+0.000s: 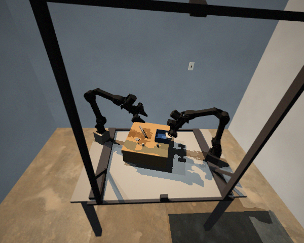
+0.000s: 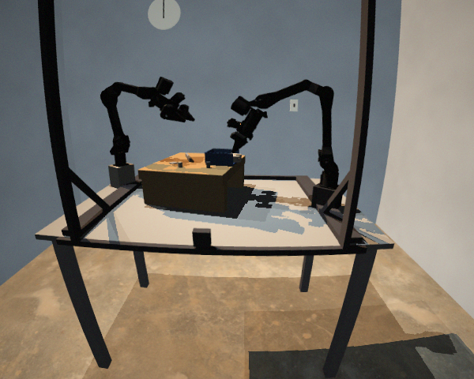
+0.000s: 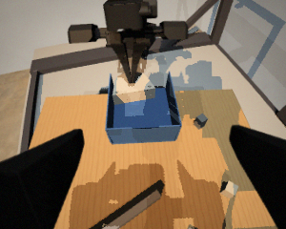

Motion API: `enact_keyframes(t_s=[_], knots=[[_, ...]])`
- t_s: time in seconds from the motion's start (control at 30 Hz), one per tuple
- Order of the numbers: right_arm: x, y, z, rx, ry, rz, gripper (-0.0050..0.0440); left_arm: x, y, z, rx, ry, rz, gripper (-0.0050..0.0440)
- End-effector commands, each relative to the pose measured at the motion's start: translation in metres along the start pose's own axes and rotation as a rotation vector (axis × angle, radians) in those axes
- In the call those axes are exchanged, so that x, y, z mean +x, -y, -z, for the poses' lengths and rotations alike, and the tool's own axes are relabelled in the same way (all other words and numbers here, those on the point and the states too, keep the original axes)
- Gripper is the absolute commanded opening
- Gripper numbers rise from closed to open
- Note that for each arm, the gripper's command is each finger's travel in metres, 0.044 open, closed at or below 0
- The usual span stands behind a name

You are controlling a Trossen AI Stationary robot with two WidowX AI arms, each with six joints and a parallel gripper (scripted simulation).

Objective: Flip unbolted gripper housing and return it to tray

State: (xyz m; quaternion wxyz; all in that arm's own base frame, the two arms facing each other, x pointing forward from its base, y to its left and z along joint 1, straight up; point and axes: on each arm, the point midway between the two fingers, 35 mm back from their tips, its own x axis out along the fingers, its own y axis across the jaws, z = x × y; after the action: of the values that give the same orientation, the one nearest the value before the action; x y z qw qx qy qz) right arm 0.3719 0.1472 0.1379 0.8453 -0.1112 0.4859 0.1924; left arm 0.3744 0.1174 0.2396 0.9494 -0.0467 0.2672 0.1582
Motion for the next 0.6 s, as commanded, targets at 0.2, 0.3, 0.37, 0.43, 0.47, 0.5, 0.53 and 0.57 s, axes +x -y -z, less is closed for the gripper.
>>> enact_keyframes(t_s=[0.2, 0.3, 0.37, 0.43, 0.47, 0.5, 0.53, 0.57], knots=[[-0.018, 0.0, -0.013, -0.001, 0.031, 0.002, 0.0, -0.005, 0.0, -0.007, 0.005, 0.024, 0.003, 0.0435], [-0.02, 0.0, -0.014, -0.001, 0.031, 0.002, 0.0, -0.005, 0.0, -0.007, 0.005, 0.024, 0.003, 0.0435], [-0.02, 0.0, -0.014, -0.001, 0.031, 0.002, 0.0, -0.005, 0.0, -0.007, 0.005, 0.024, 0.003, 0.0435], [-0.02, 0.0, -0.014, -0.001, 0.031, 0.002, 0.0, -0.005, 0.0, -0.007, 0.005, 0.024, 0.003, 0.0435], [-0.02, 0.0, -0.015, -0.001, 0.031, 0.002, 0.0, -0.005, 0.0, -0.007, 0.005, 0.024, 0.003, 0.0435], [-0.021, 0.0, -0.015, 0.0, 0.034, 0.002, 0.0023, -0.005, 0.0, -0.007, 0.005, 0.024, 0.003, 0.0435], [-0.022, -0.001, -0.017, 0.006, 0.044, -0.001, 0.0047, -0.005, 0.0, -0.007, 0.005, 0.024, 0.003, 0.0435], [-0.025, -0.002, -0.02, 0.015, 0.059, -0.005, 0.0071, -0.005, 0.0, -0.007, 0.005, 0.024, 0.003, 0.0435]])
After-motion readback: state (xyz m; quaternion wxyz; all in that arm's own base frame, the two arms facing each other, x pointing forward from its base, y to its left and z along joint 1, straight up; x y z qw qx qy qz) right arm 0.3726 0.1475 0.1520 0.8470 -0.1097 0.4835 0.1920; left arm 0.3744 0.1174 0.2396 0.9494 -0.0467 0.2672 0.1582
